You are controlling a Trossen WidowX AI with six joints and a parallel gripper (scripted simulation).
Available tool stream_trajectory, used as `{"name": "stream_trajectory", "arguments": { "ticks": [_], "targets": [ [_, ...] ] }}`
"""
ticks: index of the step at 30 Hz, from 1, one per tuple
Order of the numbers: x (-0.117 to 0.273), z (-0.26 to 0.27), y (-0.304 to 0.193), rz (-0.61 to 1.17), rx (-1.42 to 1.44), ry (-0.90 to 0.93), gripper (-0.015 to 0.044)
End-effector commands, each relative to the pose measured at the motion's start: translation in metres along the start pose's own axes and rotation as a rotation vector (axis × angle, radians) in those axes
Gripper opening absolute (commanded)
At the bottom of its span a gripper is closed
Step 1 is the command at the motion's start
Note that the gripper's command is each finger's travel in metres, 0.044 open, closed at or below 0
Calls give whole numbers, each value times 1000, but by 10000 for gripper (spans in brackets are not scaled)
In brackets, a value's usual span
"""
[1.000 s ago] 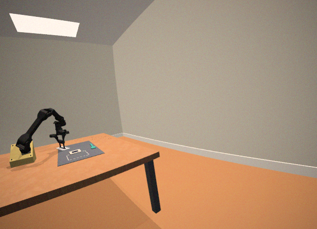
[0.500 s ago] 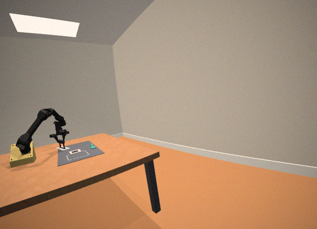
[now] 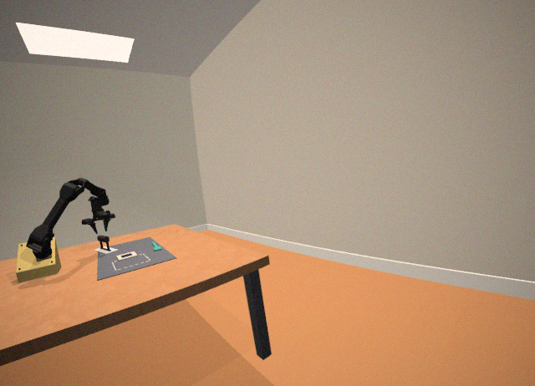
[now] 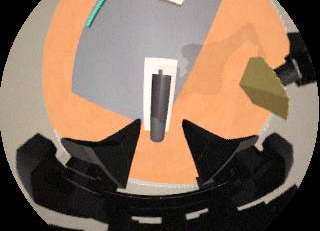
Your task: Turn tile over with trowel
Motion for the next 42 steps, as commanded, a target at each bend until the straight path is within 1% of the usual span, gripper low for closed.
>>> {"name": "stream_trajectory", "arguments": {
  "ticks": [1, 9, 26, 35, 38, 42],
  "targets": [
    [8, 0, 0, 0, 0, 1, 300],
    [9, -1, -1, 7, 48, 15, 300],
    [-4, -9, -10, 22, 559, 184, 300],
    [-9, -15, -13, 2, 773, 247, 300],
    [-11, -10, -10, 31, 846, 223, 300],
    [-14, -14, -12, 12, 967, 267, 300]
  ]
}}
Point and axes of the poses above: the point midway between the two fingers, 35 mm back from their tips, its own x axis back along the fingers, its own z axis across the jaws, y = z × x, the point moved 9 cm from there along x, back along the fingers, and after that the axes turned 11 degrees about -x, right-handed, at the moved point
